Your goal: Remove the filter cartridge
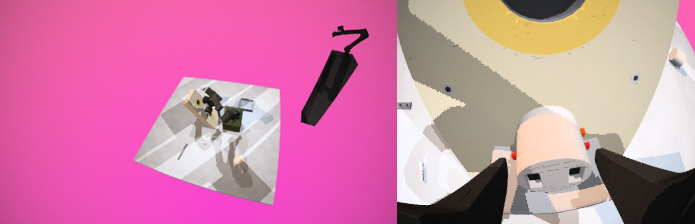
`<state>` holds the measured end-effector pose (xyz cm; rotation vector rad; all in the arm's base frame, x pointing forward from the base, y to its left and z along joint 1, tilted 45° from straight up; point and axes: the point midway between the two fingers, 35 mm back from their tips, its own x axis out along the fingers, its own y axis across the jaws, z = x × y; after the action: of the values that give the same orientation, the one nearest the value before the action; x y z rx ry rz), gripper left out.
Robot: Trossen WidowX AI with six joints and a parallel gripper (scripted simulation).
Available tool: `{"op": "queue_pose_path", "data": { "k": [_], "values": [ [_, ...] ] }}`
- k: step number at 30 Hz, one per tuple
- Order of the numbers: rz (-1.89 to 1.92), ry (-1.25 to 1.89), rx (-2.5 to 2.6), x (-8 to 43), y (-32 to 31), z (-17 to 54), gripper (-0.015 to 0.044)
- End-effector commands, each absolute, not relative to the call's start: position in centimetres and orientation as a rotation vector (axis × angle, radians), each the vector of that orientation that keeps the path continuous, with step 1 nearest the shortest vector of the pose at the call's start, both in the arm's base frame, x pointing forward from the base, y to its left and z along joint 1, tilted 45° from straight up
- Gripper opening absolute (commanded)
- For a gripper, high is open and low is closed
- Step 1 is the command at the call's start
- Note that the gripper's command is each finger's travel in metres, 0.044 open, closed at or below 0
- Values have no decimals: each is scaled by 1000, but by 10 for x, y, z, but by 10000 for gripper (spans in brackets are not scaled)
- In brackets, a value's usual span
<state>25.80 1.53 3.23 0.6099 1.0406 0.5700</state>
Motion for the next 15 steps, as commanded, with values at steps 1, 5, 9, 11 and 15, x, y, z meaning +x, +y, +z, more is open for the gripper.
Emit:
{"op": "queue_pose_path", "data": {
  "k": [1, 5, 9, 11, 15],
  "values": [
    [571, 1040, 608, 258, 15, 33, 271],
    [571, 1040, 608, 258, 15, 33, 245],
    [571, 1040, 608, 258, 15, 33, 218],
    [571, 1040, 608, 258, 15, 33, 205],
    [571, 1040, 608, 258, 15, 33, 139]
  ]
}}
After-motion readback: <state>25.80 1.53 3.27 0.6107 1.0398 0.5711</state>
